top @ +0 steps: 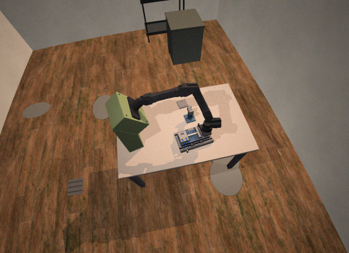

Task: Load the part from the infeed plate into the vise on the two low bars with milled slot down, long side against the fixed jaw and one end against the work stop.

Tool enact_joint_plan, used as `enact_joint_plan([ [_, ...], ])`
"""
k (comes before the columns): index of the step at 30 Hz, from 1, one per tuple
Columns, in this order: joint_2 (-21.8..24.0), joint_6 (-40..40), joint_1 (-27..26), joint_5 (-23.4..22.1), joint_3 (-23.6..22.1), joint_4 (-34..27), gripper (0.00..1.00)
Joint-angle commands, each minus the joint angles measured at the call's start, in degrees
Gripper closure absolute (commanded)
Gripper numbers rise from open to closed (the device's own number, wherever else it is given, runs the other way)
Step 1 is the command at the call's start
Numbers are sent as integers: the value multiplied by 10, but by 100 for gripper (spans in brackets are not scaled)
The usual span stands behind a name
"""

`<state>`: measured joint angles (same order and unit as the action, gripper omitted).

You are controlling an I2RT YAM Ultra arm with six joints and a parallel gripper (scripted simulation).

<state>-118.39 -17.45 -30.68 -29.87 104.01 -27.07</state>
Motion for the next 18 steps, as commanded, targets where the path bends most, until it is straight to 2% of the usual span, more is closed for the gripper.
enact_joint_plan([
  [1, 17, 5, -2, -3, -7, 9, 100],
  [18, 23, 8, 2, 0, -16, 14, 100],
])
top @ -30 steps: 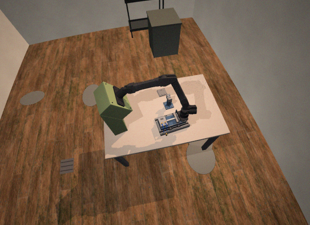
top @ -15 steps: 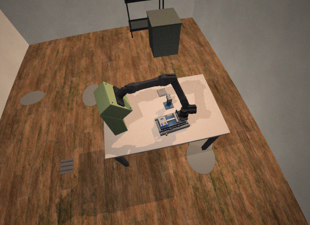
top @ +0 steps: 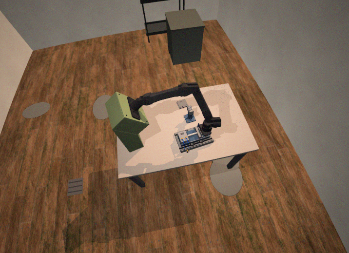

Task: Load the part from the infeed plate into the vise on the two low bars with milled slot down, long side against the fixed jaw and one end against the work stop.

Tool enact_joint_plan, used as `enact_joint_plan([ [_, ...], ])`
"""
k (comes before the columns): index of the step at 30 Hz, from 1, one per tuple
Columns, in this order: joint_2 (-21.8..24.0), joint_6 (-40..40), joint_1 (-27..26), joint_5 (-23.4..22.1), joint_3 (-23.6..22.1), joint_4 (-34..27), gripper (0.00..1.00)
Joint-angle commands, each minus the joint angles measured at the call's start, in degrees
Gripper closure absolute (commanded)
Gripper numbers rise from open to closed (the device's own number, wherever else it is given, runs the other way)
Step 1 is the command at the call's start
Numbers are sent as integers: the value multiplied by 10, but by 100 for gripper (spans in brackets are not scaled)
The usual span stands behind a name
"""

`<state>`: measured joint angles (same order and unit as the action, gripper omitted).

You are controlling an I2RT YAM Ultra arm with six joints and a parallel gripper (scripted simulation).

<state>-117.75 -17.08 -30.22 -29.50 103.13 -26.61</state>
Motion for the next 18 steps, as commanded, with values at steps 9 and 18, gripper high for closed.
enact_joint_plan([
  [9, 20, 7, 0, -1, -15, 11, 100],
  [18, 22, 8, 2, 0, -18, 12, 100],
])
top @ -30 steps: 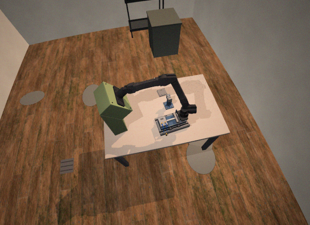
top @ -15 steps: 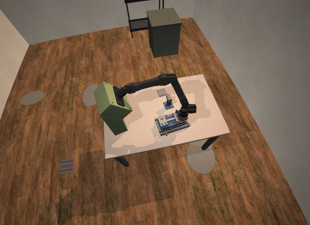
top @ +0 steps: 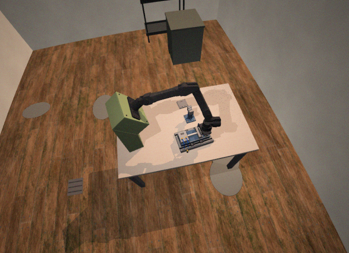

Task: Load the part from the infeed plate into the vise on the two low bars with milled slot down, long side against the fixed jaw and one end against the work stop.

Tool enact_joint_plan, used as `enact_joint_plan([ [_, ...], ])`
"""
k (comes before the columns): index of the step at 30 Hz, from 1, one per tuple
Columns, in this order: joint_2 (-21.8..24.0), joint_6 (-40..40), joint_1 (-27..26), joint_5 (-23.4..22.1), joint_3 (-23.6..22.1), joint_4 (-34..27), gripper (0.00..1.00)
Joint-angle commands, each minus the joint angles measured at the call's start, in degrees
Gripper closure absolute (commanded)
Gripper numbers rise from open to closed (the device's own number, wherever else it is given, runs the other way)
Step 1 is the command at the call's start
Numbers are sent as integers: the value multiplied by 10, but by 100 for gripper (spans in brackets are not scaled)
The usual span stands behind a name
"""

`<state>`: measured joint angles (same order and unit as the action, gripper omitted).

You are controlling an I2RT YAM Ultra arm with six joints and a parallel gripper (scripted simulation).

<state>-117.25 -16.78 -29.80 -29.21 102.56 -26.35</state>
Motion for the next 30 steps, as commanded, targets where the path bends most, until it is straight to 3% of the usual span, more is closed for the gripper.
enact_joint_plan([
  [1, 17, 5, -2, -3, -13, 10, 100],
  [30, 21, 7, 4, -2, -19, 13, 100],
])
